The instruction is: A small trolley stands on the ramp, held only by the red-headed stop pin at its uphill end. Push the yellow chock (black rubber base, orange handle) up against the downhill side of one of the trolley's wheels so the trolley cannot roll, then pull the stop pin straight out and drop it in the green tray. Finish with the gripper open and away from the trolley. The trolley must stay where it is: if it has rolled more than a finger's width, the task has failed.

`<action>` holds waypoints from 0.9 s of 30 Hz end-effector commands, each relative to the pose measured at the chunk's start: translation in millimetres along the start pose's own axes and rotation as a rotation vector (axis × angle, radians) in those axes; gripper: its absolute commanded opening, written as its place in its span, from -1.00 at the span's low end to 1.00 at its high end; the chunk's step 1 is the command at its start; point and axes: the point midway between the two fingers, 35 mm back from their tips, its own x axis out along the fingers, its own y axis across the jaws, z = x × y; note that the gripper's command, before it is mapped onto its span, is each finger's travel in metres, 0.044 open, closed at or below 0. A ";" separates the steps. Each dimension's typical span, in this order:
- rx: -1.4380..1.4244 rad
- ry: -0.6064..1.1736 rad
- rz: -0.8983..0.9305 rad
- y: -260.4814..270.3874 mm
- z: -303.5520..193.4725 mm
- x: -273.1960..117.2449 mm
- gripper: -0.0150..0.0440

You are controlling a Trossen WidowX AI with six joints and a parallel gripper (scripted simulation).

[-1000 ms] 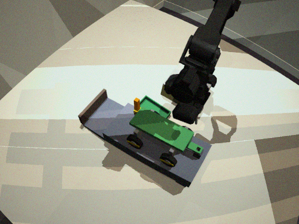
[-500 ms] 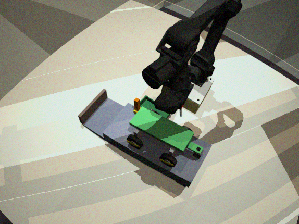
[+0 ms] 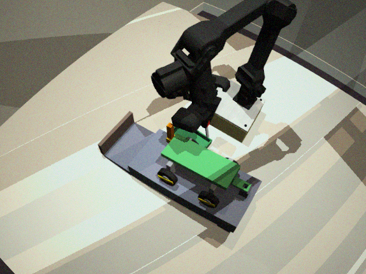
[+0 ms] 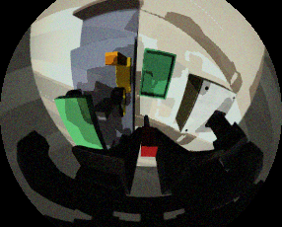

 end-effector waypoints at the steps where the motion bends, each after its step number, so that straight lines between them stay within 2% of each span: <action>1: -0.002 -0.003 -0.005 -0.4 16.6 -2.1 -0.49; 8: -0.002 -0.005 -0.006 -1.5 43.1 -5.9 -0.49; 14: 0.003 -0.006 -0.005 -1.7 45.7 -6.2 -0.49; 27: 0.372 -0.071 0.027 -2.7 43.1 -5.7 -0.49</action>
